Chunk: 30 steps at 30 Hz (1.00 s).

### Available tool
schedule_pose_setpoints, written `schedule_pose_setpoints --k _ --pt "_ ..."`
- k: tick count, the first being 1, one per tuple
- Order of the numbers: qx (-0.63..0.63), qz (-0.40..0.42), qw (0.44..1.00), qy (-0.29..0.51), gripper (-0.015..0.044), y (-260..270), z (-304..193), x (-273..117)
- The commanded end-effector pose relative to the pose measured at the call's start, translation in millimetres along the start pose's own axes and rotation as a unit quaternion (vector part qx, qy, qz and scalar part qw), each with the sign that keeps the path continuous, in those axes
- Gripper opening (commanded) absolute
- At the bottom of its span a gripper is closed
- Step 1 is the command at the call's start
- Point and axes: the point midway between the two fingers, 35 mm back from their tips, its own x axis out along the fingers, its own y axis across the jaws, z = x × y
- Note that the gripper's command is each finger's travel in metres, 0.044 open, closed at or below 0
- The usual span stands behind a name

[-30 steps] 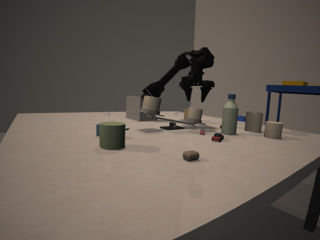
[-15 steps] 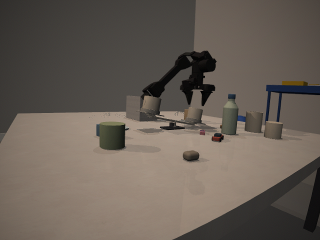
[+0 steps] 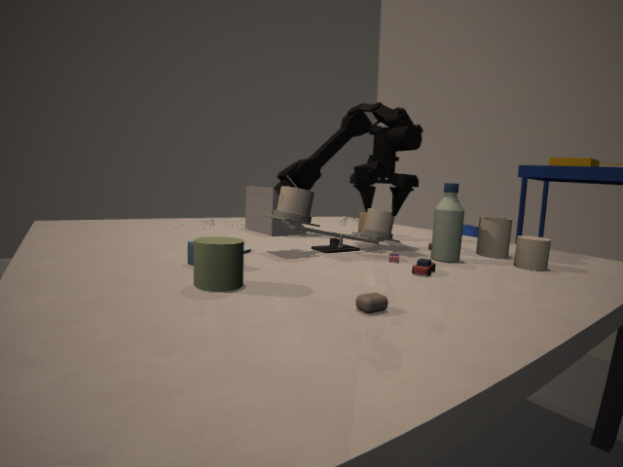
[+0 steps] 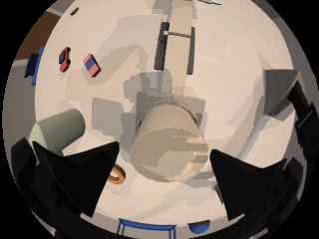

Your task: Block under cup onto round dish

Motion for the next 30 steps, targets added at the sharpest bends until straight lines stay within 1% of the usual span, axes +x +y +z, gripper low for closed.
schedule_pose_setpoints --k 1,20,30 --pt "0.004 -0.005 1.0 0.002 0.044 -2 0 9" --pt "0.009 -0.002 1.0 0.005 0.044 -3 -1 37" --pt "0.009 -0.002 1.0 0.005 0.0373 -3 -1 37"
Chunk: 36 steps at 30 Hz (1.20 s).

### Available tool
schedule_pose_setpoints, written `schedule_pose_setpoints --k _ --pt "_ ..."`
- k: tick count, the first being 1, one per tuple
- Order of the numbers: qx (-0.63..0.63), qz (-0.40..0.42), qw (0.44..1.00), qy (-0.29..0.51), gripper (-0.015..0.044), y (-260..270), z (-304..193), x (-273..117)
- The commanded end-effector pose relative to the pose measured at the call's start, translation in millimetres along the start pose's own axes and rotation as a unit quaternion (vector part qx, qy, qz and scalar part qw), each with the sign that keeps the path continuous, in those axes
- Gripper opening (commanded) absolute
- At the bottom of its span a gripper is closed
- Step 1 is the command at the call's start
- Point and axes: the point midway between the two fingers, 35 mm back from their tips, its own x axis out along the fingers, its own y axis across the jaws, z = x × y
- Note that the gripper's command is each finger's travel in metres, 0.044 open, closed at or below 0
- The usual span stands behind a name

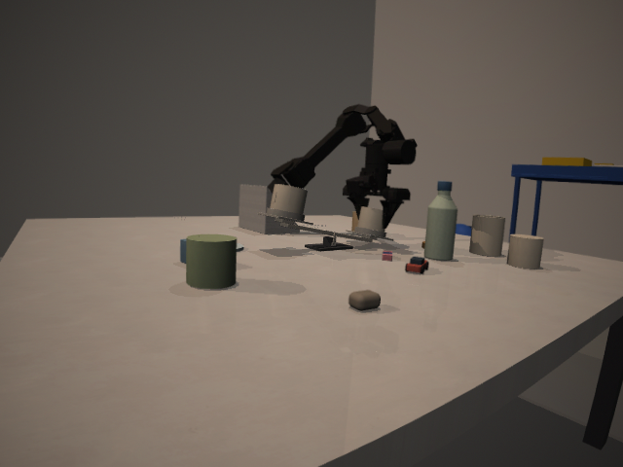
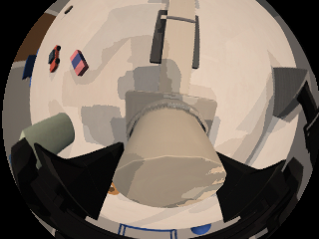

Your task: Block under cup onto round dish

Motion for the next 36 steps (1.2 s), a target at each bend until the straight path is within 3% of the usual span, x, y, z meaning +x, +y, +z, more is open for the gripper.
schedule_pose_setpoints --k 1,9,21,36 --pt "0.004 -0.003 1.0 0.002 0.0367 -1 0 2" --pt "0.004 -0.003 1.0 0.002 0.0313 -1 0 2" --pt "0.006 -0.002 1.0 0.0 0.0 1 1 -9" --pt "0.01 -0.001 1.0 -0.002 0.0 4 3 -27"
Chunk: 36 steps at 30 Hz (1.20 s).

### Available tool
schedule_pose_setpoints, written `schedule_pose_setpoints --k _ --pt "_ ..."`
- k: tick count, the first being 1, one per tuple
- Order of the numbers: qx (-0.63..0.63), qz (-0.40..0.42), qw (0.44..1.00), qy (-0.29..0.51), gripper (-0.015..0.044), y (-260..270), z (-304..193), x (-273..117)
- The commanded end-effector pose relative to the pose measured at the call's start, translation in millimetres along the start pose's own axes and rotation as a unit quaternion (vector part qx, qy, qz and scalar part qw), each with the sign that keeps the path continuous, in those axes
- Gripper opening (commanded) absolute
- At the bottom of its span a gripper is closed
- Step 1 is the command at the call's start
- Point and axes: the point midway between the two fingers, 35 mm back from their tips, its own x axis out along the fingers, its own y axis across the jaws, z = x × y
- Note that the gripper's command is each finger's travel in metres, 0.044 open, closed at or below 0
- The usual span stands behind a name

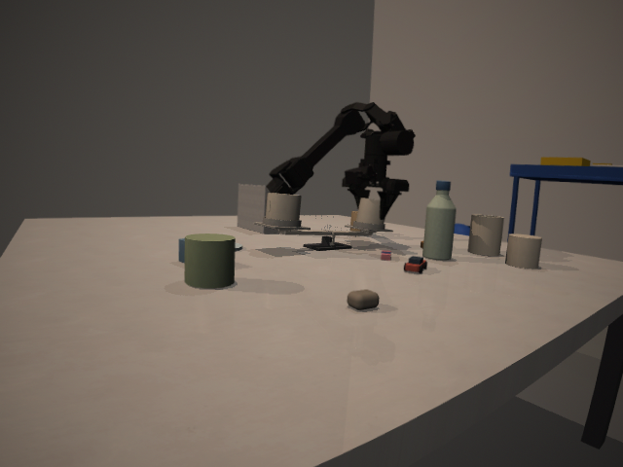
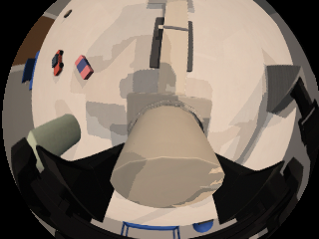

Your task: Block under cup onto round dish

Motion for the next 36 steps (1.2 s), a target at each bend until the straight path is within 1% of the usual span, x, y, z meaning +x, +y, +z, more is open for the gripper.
schedule_pose_setpoints --k 1,36 --pt "-0.002 0.004 1.0 -0.003 0.0 3 1 -7" --pt "0.007 0.005 1.0 -0.004 0.0 5 2 -52"
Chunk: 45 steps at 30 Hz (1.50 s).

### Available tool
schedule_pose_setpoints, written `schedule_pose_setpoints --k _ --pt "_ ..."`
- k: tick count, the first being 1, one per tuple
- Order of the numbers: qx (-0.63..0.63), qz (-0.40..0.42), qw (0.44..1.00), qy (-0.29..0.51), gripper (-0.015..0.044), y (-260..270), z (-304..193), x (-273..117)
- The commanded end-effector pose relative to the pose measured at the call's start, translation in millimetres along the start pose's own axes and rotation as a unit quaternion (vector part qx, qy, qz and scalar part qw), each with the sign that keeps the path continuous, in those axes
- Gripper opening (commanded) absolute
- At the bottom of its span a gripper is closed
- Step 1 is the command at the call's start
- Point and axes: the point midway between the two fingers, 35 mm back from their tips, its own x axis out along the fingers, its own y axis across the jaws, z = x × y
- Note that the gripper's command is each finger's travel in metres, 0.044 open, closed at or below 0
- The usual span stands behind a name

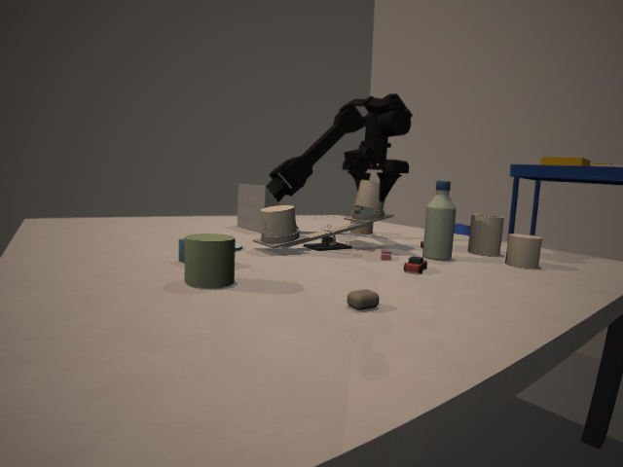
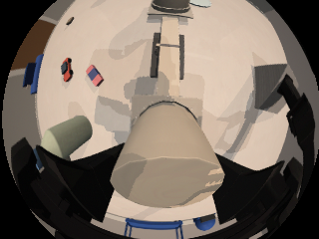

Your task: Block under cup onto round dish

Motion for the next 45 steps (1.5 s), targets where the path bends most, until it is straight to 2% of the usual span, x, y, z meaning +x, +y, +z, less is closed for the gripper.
schedule_pose_setpoints --k 1,45 --pt "-0.006 0.008 1.0 0.005 0.0 4 -3 -9" --pt "0.004 0.009 1.0 0.011 0.0 -4 -4 -64"
